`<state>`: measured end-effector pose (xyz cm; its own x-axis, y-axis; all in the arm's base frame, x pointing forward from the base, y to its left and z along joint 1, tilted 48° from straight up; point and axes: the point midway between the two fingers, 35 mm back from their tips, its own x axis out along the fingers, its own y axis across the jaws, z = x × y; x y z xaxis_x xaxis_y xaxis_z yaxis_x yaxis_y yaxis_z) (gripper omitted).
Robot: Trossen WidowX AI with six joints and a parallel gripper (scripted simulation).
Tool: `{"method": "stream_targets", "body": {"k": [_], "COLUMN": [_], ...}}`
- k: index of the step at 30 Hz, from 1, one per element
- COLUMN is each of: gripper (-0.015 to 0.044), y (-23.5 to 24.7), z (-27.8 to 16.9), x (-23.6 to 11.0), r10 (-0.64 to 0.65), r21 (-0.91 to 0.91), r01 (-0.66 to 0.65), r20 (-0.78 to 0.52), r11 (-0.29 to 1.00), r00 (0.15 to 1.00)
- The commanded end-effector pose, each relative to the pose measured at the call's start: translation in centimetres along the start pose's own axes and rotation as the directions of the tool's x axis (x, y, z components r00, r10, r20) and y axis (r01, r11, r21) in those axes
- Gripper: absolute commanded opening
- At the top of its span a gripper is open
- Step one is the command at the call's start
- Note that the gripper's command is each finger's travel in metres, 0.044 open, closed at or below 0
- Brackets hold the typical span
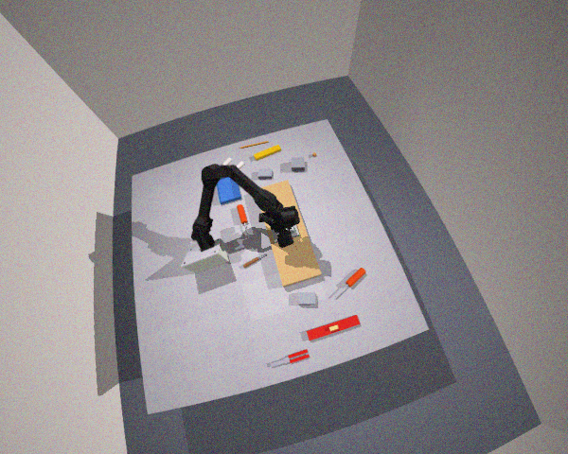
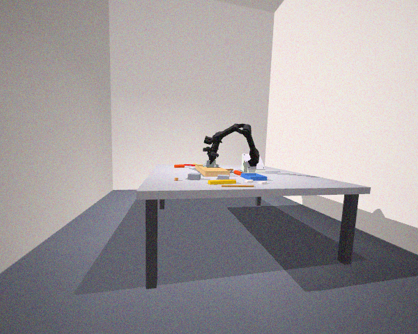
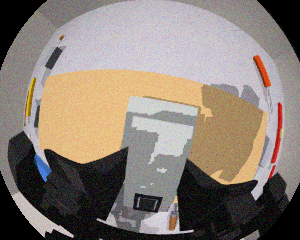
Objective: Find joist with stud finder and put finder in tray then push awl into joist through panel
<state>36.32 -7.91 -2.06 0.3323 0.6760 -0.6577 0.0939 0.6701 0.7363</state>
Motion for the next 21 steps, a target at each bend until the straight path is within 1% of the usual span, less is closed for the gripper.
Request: {"method": "stream_targets", "body": {"k": [1,21], "gripper": [0.0000,0.0000], "y": [-1.9,-9.3], "z": [-0.1,-0.1], "x": [0.0,-0.1], "r10": [-0.004,-0.008], "r21": [0.002,0.000], "r01": [0.004,0.008], "r20": [-0.002,-0.001], "r11": [1.000,1.000], "r00": [1.000,1.000]}}
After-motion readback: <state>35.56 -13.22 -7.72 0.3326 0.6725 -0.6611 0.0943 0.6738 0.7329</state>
